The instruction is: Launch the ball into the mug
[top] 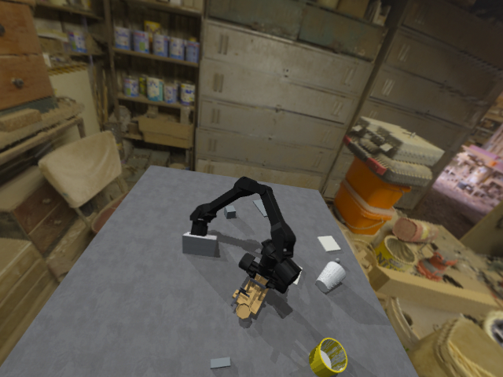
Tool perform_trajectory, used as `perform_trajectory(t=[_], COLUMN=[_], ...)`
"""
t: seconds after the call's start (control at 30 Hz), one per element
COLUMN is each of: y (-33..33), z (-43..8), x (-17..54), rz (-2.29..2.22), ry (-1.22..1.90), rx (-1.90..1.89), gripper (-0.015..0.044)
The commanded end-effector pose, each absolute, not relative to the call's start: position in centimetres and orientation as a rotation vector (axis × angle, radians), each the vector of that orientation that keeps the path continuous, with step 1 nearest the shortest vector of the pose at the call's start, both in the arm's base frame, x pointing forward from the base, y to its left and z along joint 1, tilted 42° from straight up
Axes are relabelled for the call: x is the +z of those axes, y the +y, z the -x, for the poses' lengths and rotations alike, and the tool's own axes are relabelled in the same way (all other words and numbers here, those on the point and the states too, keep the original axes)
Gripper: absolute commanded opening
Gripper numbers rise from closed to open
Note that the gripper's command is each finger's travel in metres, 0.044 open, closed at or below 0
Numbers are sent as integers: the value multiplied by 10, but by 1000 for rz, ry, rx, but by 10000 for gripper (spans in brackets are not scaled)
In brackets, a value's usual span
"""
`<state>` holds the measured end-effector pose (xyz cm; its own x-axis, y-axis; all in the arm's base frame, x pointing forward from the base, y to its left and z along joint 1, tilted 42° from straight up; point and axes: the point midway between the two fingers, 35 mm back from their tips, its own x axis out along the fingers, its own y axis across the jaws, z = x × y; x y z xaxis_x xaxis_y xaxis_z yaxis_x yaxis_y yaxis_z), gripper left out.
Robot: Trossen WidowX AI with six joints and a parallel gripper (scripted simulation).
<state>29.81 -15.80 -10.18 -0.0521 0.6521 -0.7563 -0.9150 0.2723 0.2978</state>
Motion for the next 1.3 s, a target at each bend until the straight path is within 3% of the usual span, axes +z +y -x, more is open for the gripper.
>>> perform_trajectory(t=[0.0, 0.8, 1.27], y=[-156, -136, -137], z=[-297, -294, -295], x=[-106, -126, -125], rz=[340, 335, 335], ry=[972, 973, 973], rx=[1307, 1319, 1319], gripper=[0, 0, 368])
